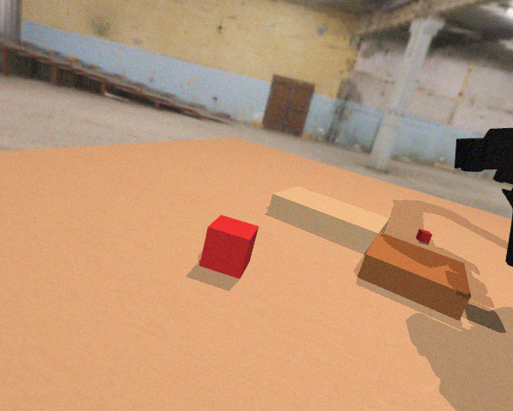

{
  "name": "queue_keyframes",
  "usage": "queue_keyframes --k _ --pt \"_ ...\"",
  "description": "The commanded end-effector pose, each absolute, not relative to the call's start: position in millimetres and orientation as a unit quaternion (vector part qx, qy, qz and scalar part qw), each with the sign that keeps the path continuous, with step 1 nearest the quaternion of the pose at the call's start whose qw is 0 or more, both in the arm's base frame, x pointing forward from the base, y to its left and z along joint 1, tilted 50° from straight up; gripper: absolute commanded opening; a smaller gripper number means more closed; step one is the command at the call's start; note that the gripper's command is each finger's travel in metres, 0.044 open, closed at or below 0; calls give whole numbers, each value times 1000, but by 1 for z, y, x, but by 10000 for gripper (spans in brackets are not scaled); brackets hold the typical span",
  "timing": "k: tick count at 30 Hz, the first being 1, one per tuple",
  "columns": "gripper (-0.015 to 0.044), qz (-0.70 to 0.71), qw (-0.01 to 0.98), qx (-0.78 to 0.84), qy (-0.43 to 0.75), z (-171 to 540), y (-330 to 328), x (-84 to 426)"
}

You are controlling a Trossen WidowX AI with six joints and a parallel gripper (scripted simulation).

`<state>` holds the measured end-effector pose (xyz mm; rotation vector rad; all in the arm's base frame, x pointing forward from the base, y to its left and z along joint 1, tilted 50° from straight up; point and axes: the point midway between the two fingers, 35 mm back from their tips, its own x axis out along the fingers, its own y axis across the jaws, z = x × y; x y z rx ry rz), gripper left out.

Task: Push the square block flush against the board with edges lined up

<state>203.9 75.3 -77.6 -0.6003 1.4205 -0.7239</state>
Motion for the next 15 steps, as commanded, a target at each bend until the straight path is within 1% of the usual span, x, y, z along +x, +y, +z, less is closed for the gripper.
queue_keyframes --k 1,5,15 --pt "0 -327 663 -259 621 -75 71 206" --pt "0 -335 666 -251 618 -107 34 207" --pt "0 -335 666 -251 618 -109 32 209"
